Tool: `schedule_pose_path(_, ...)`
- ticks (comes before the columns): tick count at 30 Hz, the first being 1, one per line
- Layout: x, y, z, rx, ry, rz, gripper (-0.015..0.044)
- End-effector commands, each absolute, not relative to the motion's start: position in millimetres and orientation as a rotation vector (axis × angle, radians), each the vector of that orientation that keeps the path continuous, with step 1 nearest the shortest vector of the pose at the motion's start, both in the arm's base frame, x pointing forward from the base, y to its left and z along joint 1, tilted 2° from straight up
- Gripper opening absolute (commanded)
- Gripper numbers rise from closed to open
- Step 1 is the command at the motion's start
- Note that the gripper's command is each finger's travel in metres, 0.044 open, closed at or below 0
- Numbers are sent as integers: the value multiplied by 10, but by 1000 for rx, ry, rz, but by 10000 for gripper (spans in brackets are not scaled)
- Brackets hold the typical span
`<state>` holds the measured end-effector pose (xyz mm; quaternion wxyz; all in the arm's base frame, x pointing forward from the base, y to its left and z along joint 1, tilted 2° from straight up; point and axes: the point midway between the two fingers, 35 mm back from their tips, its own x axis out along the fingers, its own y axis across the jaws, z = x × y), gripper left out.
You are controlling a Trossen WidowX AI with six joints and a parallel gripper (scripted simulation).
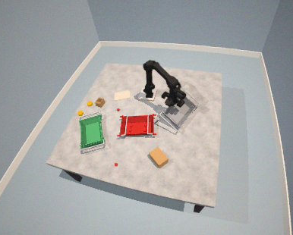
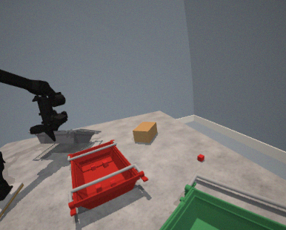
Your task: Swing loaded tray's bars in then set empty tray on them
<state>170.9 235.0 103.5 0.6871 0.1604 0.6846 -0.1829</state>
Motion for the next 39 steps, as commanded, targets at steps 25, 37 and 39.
schedule_pose_path(25,1956,2707,1776,385,1519,-384,0)
schedule_pose_path(37,1956,2707,1776,385,1519,-384,0)
schedule_pose_path(39,1956,2707,1776,385,1519,-384,0)
